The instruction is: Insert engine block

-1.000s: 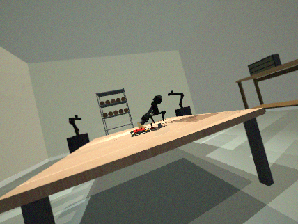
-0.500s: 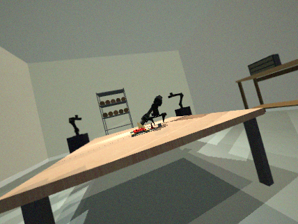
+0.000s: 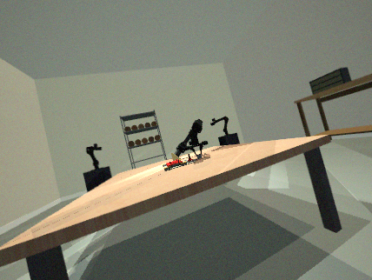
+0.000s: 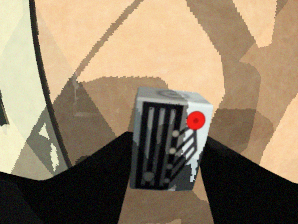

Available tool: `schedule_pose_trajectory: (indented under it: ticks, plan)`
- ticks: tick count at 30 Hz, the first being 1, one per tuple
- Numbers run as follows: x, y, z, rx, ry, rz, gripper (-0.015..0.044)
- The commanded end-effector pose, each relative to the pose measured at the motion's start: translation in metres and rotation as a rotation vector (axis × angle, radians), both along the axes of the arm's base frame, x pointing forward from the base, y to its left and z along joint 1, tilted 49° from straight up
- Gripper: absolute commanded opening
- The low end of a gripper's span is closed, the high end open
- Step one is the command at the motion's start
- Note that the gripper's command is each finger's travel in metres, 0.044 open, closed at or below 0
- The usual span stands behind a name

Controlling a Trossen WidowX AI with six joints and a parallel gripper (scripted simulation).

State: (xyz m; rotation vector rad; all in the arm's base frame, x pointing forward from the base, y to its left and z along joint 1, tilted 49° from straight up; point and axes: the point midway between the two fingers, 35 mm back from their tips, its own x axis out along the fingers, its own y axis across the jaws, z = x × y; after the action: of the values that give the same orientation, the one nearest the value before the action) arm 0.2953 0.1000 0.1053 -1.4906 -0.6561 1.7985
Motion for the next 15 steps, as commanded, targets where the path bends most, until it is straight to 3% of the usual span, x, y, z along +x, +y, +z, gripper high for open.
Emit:
schedule_pose_trajectory:
  ticks: [1, 3, 8, 15]
  plan:
    - [0.0, 0.0, 0.0, 0.002, 0.002, -0.002, 0.0131]
    - [0.0, 0.0, 0.0, 0.002, 0.002, -0.002, 0.0118]
    - [0.002, -0.006, 0.005, -0.002, -0.004, -0.012, 0.0]
    - [0.006, -0.022, 0.019, -0.015, -0.021, -0.036, 0.0]
